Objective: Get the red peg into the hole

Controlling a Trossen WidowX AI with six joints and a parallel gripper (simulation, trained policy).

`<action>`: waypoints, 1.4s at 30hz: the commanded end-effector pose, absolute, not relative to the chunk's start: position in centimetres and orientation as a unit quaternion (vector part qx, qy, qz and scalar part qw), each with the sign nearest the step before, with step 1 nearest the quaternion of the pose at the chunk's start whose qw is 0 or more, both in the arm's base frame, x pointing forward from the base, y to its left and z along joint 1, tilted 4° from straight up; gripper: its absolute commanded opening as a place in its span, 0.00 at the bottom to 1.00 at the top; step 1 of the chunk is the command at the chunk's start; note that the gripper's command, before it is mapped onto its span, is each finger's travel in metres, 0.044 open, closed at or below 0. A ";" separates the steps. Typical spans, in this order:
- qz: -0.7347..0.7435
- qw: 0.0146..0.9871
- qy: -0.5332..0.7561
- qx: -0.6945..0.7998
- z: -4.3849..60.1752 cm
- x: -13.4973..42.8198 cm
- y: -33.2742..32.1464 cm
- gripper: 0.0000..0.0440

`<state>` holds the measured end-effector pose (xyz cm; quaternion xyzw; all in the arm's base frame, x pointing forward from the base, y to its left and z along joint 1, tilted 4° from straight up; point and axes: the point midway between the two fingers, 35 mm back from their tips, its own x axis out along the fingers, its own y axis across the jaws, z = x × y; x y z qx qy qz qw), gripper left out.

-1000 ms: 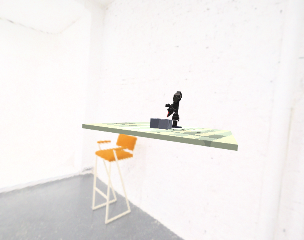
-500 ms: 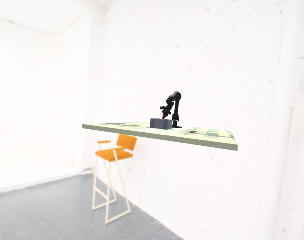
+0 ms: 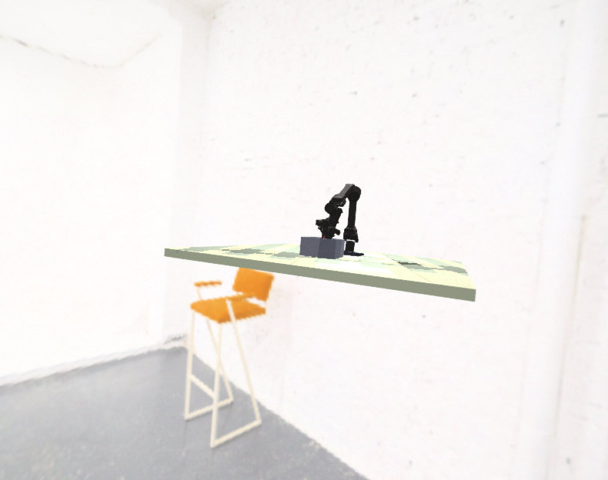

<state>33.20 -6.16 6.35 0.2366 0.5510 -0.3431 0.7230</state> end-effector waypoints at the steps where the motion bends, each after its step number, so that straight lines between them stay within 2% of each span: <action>1: -0.329 0.724 0.557 0.238 6.0 33.9 -6.5 0.38; 3: -0.325 0.727 0.559 0.234 6.2 34.4 -6.8 0.43; 12: -0.302 0.731 0.560 0.246 8.1 37.3 -7.1 0.96; 13: -0.298 0.732 0.560 0.249 8.3 37.6 -7.0 1.00; 29: -0.231 0.749 0.554 0.281 12.6 43.3 -5.0 1.00; 42: -0.228 0.751 0.552 0.282 12.8 43.5 -4.9 1.00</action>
